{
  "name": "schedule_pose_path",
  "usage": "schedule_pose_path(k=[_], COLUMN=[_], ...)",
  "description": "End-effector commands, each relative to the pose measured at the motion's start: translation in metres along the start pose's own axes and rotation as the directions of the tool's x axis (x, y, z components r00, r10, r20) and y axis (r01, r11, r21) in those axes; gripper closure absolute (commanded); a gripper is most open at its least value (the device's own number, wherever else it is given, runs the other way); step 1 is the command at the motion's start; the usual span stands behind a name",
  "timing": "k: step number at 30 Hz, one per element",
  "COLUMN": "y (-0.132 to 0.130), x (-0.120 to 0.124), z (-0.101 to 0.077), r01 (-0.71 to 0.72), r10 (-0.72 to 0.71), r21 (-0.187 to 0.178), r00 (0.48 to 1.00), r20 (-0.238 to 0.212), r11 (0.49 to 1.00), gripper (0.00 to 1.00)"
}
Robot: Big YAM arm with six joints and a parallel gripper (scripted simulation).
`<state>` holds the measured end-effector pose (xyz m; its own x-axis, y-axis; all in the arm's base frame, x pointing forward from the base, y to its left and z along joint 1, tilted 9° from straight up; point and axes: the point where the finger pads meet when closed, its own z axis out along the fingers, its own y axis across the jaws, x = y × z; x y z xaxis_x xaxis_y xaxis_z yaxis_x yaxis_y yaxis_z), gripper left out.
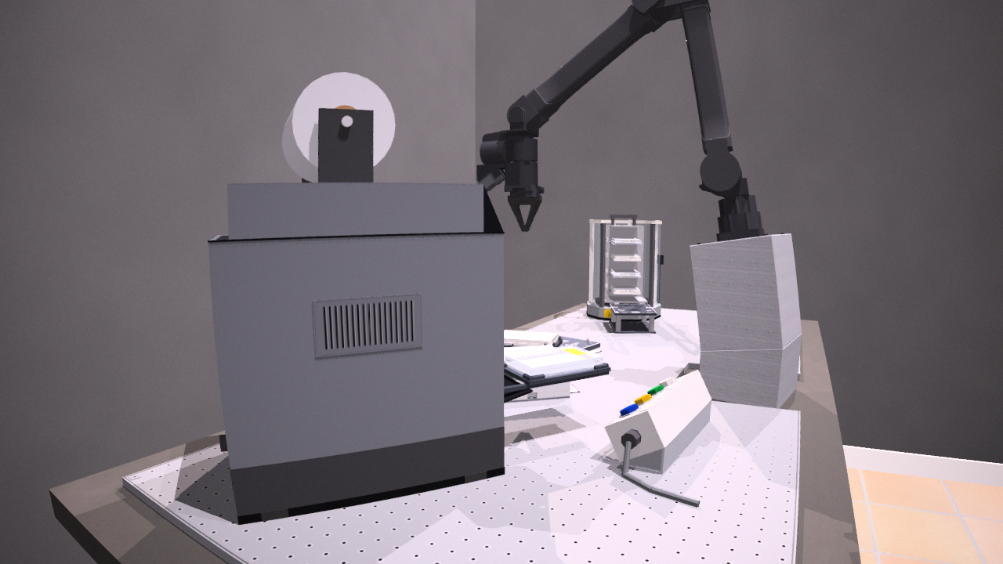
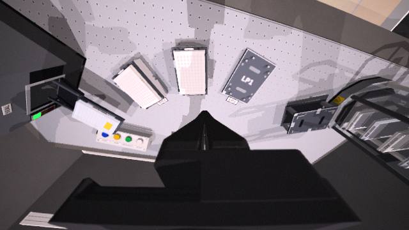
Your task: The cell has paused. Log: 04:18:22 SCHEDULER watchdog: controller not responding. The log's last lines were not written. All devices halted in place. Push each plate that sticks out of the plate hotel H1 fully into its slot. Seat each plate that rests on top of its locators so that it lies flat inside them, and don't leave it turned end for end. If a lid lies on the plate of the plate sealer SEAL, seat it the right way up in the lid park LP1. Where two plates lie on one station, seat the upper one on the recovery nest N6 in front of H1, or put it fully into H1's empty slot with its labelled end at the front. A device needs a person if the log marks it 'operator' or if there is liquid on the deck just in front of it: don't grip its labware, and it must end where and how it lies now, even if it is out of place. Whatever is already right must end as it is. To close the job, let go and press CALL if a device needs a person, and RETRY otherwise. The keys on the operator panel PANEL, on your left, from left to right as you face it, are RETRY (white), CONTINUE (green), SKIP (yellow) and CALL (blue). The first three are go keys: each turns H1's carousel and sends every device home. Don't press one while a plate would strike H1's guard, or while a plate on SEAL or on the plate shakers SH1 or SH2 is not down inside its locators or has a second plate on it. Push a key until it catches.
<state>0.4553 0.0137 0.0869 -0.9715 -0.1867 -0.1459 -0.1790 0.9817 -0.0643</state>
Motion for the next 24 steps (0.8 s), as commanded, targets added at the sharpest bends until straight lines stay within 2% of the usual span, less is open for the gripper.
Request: schedule_pose_path(k=[1,19,21,24], y=[0.014,0.068,0.074,0.077], x=[-0.006,-0.007,-0.003,0.0], z=[-0.011,-0.007,-0.011,-0.011], r01=[-0.017,-0.016,0.071,0.105], r10=[0.016,0.016,-0.072,-0.105], r21=[0.007,0.003,0.005,0.006], r00=[0.999,0.999,0.997,0.994], r20=[0.038,0.03,0.039,0.032], r11=[1.0,1.0,0.997,0.994], gripper=[1.0,1.0,1.0,1.0])
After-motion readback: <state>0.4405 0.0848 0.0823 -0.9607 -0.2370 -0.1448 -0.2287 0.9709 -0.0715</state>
